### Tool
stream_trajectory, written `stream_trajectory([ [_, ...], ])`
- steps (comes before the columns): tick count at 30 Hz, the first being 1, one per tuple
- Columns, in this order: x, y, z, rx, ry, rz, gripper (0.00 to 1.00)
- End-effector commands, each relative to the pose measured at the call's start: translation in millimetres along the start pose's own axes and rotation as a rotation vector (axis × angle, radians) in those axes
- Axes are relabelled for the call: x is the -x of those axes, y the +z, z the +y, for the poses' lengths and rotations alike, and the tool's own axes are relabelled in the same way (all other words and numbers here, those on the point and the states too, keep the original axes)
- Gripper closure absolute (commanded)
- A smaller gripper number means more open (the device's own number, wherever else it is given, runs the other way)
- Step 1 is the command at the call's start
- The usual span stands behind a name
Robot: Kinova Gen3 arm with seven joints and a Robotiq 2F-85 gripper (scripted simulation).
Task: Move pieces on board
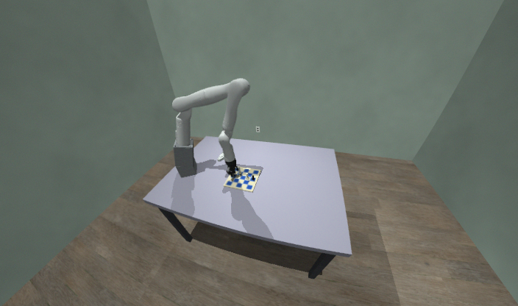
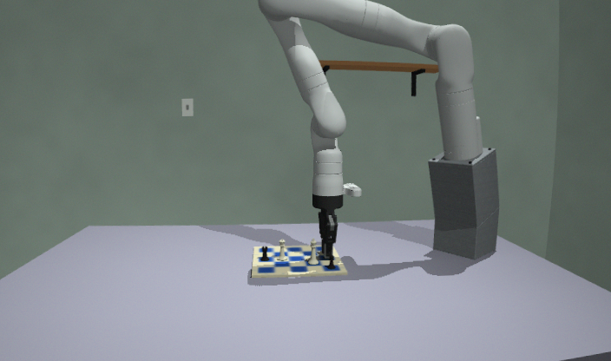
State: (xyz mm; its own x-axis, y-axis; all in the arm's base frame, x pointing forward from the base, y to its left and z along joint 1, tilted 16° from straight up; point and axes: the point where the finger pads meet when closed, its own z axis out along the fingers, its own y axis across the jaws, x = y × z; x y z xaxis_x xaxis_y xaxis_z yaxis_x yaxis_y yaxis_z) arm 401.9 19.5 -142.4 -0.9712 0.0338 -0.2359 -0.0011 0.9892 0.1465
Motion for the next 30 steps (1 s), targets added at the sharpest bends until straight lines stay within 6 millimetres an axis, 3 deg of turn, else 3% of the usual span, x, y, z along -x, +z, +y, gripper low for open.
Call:
stream_trajectory([
  [1,0.5,-0.4,-0.1,0.000,0.000,-0.001,0.66],
  [8,0.5,-0.4,-0.1,0.000,0.000,-0.001,0.66],
  [9,0.5,-0.4,-0.1,0.000,0.000,-0.001,1.00],
  [30,0.5,-0.4,-0.1,0.000,0.000,-0.001,1.00],
])
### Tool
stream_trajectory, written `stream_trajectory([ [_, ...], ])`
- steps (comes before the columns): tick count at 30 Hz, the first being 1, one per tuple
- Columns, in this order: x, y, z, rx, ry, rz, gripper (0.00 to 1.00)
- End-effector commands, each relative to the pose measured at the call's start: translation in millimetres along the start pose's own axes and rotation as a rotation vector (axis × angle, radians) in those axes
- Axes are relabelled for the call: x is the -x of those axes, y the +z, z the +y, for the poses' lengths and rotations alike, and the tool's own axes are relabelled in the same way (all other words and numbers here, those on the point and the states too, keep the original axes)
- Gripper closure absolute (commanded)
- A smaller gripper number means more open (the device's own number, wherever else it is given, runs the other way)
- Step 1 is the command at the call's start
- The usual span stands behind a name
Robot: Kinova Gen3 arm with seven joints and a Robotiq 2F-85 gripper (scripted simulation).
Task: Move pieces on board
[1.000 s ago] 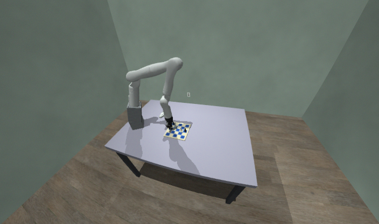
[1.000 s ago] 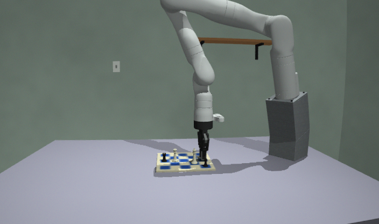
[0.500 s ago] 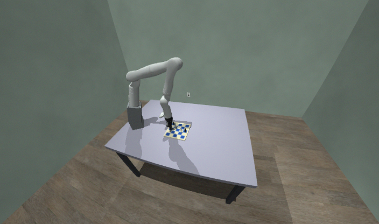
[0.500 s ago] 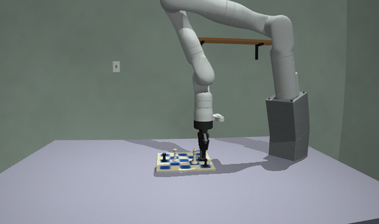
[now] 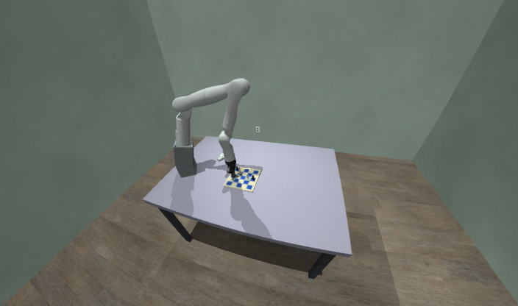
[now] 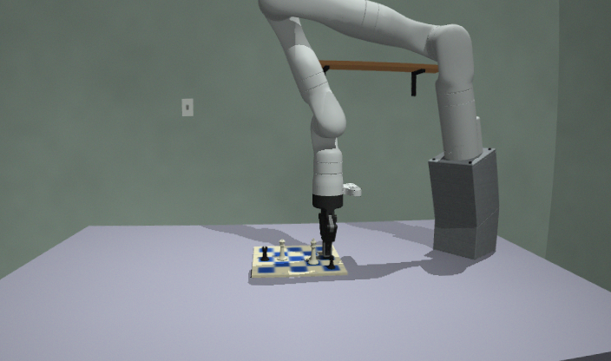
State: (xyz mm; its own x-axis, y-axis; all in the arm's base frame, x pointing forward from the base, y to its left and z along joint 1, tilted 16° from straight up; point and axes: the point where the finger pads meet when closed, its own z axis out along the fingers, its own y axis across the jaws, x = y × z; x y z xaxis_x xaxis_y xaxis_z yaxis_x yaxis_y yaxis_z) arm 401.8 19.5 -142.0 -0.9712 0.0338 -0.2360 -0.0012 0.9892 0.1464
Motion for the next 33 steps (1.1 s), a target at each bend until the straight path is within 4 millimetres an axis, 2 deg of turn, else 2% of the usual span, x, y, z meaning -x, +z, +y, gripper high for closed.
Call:
stream_trajectory([
  [1,0,0,0,0.000,0.000,-0.001,1.00],
  [18,0,-3,0,0.000,0.000,-0.001,1.00],
  [22,0,-19,0,0.000,0.000,-0.001,1.00],
  [31,0,-78,0,0.000,0.000,-0.001,1.00],
  [33,0,-78,0,0.000,0.000,-0.001,1.00],
])
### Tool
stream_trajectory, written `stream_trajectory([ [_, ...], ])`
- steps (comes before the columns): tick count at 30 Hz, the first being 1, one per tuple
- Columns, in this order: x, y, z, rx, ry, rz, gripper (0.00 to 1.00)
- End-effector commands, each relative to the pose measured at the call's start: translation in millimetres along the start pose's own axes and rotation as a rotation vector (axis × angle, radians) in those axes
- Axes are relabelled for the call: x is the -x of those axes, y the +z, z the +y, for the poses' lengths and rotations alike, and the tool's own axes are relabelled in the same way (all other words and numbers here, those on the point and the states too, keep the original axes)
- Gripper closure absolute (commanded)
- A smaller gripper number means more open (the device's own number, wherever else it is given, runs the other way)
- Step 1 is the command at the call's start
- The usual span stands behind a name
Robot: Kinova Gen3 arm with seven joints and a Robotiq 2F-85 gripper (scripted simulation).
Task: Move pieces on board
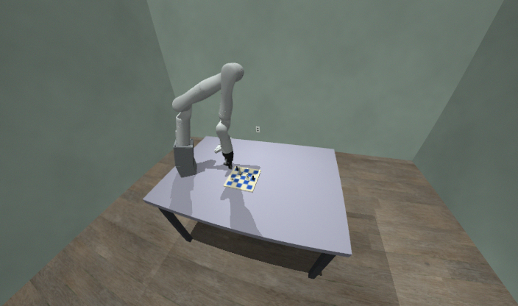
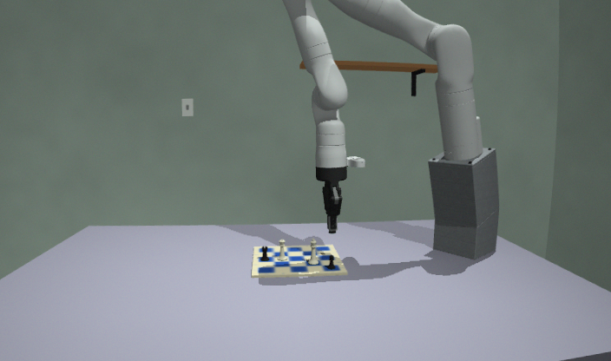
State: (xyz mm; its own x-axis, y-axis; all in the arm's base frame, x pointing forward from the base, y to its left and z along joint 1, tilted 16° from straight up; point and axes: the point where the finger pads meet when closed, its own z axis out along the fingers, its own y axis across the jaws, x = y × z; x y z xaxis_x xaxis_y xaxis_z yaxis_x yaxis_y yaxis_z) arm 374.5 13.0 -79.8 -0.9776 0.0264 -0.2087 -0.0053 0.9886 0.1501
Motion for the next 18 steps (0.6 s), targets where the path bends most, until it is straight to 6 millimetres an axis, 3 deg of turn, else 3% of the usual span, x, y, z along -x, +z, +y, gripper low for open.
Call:
stream_trajectory([
  [1,12,-17,-3,-0.005,0.003,-0.030,1.00],
  [6,11,-32,-3,-0.005,0.003,-0.030,1.00],
  [18,11,-33,-3,-0.005,0.002,-0.030,1.00],
])
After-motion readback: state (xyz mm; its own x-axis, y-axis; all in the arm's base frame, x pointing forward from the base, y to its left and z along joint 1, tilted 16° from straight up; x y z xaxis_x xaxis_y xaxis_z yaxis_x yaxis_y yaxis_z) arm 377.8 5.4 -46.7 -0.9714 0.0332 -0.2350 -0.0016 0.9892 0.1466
